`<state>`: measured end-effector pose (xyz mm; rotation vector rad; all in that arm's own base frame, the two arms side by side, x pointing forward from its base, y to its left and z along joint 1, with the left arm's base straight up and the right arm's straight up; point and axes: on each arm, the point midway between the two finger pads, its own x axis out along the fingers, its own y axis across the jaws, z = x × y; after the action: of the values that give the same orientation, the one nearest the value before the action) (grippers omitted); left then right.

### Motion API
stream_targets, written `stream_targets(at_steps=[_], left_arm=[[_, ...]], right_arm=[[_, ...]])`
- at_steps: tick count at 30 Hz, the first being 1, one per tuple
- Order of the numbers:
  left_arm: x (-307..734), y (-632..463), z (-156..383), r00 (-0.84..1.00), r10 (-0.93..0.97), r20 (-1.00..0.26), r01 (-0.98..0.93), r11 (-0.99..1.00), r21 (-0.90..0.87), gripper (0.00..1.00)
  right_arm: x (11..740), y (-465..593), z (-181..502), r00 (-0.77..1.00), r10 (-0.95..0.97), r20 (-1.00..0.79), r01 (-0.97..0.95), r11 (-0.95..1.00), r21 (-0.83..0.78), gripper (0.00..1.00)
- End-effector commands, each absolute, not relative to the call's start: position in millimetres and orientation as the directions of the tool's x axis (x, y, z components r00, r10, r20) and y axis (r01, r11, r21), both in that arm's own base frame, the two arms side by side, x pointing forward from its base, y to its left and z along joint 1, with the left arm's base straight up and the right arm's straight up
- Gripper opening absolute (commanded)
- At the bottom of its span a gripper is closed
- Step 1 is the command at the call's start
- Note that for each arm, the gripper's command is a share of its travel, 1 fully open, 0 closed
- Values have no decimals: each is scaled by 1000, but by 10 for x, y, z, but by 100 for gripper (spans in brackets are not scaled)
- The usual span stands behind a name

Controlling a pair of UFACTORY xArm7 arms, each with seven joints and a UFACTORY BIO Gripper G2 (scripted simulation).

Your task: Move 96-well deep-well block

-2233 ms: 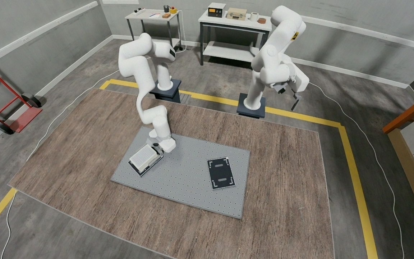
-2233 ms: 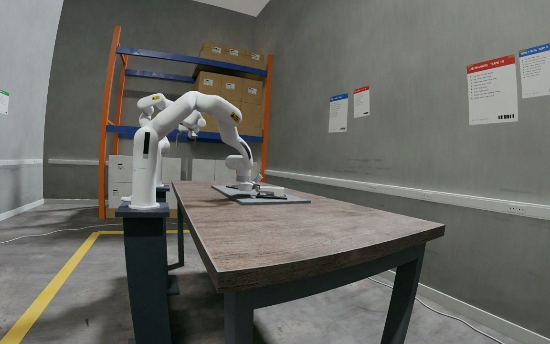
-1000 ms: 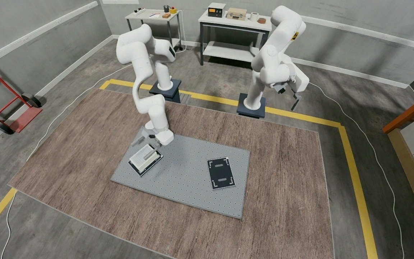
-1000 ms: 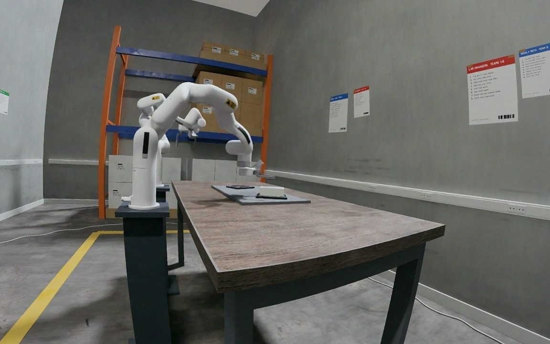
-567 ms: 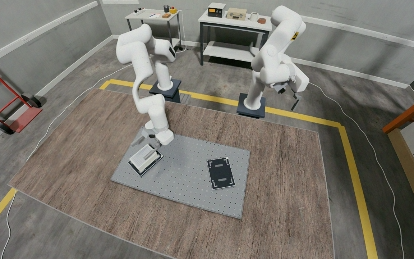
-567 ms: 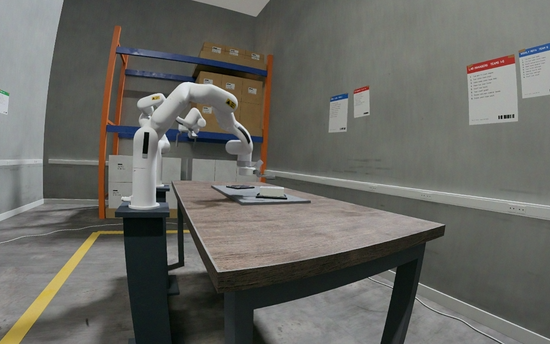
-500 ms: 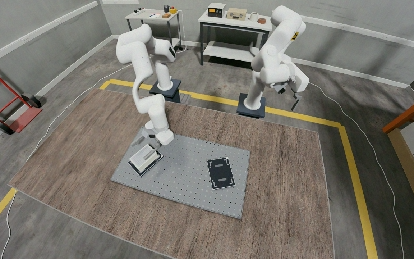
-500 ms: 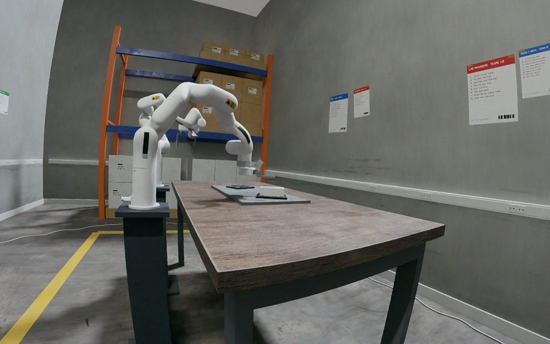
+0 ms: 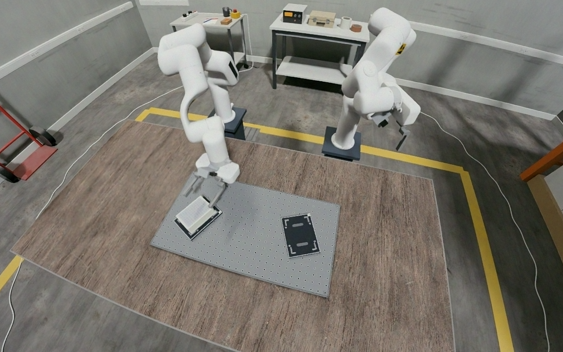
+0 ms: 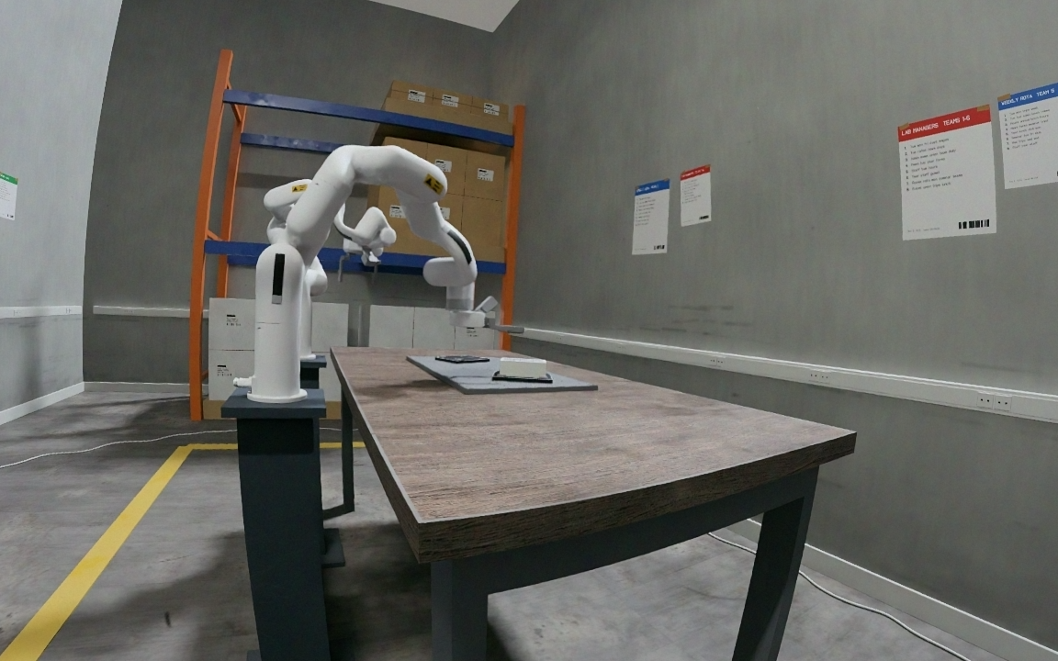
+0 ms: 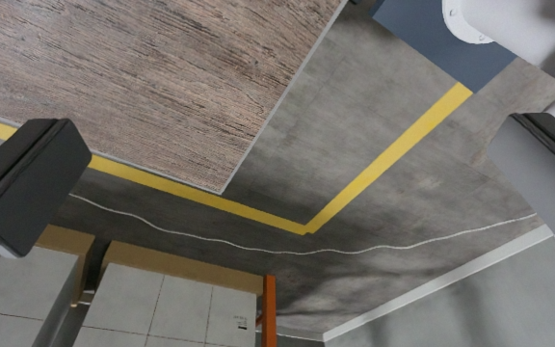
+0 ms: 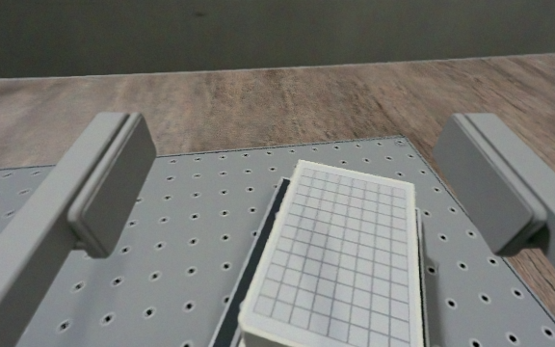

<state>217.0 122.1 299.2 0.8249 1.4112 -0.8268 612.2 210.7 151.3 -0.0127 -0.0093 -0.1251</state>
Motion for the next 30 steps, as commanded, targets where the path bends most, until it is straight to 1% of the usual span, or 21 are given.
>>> stream_targets(at_steps=[1, 2, 30], left_arm=[[2175, 1221, 3001, 0, 0, -1000, 872, 489, 0, 100], [2175, 1221, 3001, 0, 0, -1000, 872, 489, 0, 100], [2175, 1221, 3001, 0, 0, -1000, 872, 489, 0, 100]], right_arm=[[6077, 2212, 1635, 1000, -11, 4, 11, 1000, 2, 37], [6056, 2247, 1665, 1000, 15, 4, -15, 1000, 2, 37], [5523, 3142, 2445, 1000, 15, 4, -15, 1000, 2, 37]])
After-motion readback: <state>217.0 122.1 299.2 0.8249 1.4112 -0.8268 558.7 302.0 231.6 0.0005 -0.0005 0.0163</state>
